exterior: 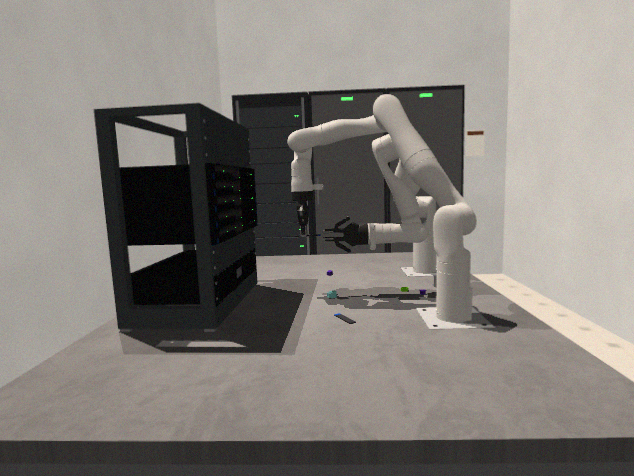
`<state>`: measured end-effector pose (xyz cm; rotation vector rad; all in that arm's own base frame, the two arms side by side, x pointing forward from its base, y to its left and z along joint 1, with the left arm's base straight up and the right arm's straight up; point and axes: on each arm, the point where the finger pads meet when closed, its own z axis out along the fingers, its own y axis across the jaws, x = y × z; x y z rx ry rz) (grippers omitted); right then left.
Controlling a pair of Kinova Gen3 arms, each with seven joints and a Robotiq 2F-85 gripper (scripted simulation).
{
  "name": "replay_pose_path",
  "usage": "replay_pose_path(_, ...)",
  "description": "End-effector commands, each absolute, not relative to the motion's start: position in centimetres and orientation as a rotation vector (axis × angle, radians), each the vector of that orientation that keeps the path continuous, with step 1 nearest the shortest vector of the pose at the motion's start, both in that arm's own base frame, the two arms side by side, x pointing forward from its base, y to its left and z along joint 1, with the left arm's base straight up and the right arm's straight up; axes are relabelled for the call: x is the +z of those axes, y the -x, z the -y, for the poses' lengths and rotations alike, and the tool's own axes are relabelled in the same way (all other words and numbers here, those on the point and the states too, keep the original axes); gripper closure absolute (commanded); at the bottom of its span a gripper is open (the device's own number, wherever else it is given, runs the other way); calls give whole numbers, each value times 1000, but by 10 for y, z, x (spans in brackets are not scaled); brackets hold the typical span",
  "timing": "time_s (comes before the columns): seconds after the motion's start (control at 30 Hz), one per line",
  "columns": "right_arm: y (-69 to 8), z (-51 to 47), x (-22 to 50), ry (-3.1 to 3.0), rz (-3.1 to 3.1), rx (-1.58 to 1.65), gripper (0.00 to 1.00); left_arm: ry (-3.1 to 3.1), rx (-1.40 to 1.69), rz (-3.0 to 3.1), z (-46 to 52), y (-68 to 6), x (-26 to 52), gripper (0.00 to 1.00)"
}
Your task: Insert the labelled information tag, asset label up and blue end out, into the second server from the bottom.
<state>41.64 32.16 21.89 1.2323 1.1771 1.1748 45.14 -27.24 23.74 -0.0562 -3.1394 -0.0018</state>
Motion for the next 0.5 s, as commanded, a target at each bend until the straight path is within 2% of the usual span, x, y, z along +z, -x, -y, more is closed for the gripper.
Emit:
replay_pose_path(0.0, -421, -322, 220, -1232, -1176, 1176, 739, 56, 0, 3141, 272, -452, 238, 809)
replay_pose_path(0.47, -441, -321, 220, -1232, -1176, 1176, 739, 56, 0, 3141, 272, -452, 238, 809)
